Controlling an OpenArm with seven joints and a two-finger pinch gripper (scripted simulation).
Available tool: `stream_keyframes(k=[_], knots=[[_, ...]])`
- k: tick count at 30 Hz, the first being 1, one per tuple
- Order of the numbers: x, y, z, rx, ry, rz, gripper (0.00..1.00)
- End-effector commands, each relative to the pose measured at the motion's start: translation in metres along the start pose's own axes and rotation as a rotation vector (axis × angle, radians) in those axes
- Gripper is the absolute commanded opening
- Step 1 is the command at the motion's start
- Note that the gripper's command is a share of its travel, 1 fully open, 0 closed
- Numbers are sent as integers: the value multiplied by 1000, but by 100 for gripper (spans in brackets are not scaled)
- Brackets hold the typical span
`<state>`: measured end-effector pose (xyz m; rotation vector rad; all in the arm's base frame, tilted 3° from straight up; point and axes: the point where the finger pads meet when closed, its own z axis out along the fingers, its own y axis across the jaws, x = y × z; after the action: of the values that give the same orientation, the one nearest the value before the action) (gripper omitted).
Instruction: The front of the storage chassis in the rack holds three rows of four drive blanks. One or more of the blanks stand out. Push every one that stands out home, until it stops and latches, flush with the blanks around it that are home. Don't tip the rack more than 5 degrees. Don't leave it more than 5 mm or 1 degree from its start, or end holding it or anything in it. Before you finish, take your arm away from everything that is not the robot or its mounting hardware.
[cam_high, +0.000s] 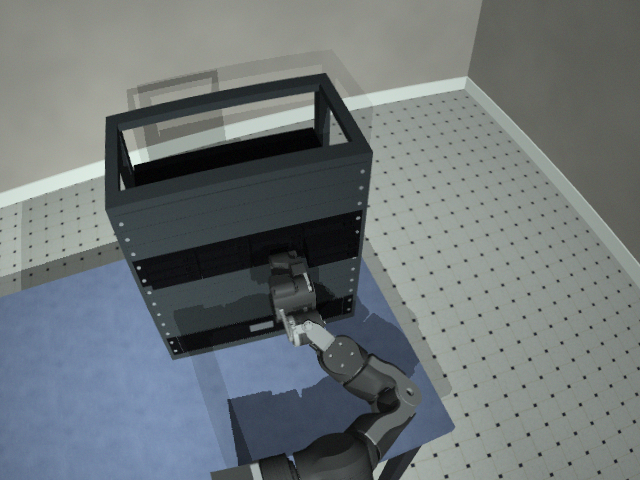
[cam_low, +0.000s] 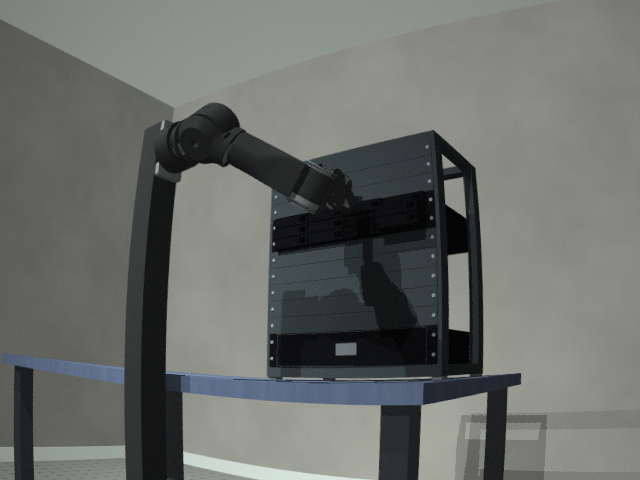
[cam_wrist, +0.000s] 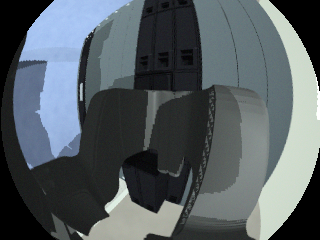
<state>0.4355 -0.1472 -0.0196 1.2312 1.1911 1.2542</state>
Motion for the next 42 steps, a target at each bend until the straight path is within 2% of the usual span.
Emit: stream_keyframes(k=[1, 9, 17, 42], knots=[[1, 0, 0, 1, 1, 0, 0], [1, 0, 0, 1, 0, 0, 0], [0, -3, 9, 3, -2, 0, 0], [1, 0, 20, 2, 0, 0, 0]])
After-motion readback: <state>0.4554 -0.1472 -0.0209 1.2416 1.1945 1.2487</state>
